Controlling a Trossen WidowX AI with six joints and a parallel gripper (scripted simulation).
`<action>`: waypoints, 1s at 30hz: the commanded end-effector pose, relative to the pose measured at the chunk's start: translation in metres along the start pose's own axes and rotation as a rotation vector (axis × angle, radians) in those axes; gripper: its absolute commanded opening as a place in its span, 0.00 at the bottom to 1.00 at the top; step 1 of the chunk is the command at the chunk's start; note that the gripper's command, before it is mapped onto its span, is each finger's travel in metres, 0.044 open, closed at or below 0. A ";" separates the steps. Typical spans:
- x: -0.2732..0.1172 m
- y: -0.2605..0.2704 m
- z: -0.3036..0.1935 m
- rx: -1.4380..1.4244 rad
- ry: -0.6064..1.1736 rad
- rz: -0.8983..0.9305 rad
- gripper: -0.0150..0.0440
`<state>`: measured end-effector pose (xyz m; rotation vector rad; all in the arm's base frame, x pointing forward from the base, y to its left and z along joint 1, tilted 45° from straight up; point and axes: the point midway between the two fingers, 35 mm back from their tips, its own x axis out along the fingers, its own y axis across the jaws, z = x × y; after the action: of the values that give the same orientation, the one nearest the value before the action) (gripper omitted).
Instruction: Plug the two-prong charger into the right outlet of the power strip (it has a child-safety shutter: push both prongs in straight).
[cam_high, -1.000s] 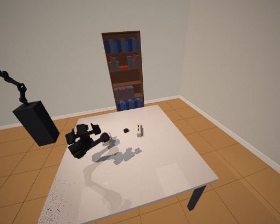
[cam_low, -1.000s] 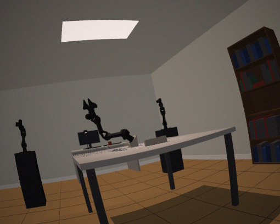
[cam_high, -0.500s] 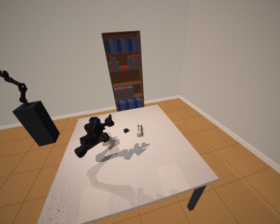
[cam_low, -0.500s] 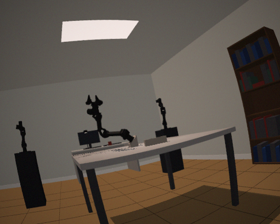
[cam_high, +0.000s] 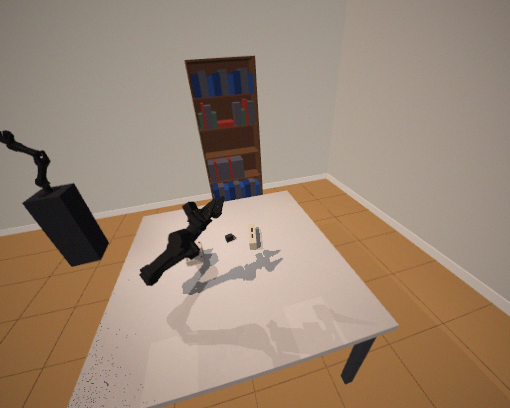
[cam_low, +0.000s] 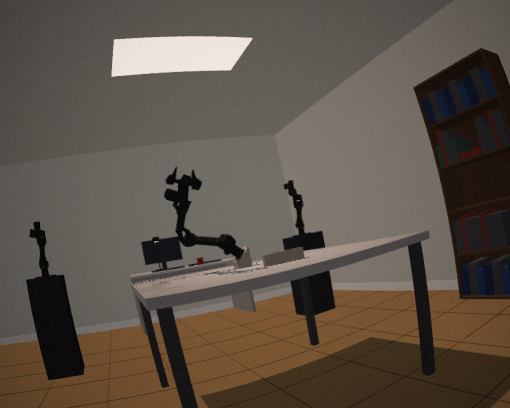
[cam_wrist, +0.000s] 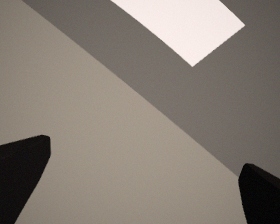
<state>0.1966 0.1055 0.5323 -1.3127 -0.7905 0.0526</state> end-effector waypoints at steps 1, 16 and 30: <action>0.013 0.029 -0.006 0.076 0.025 0.089 1.00; 0.042 0.128 -0.021 0.351 0.160 0.375 1.00; 0.046 0.222 -0.030 0.545 0.331 0.615 1.00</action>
<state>0.3254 0.1622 0.3793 -0.9869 -0.1260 0.4739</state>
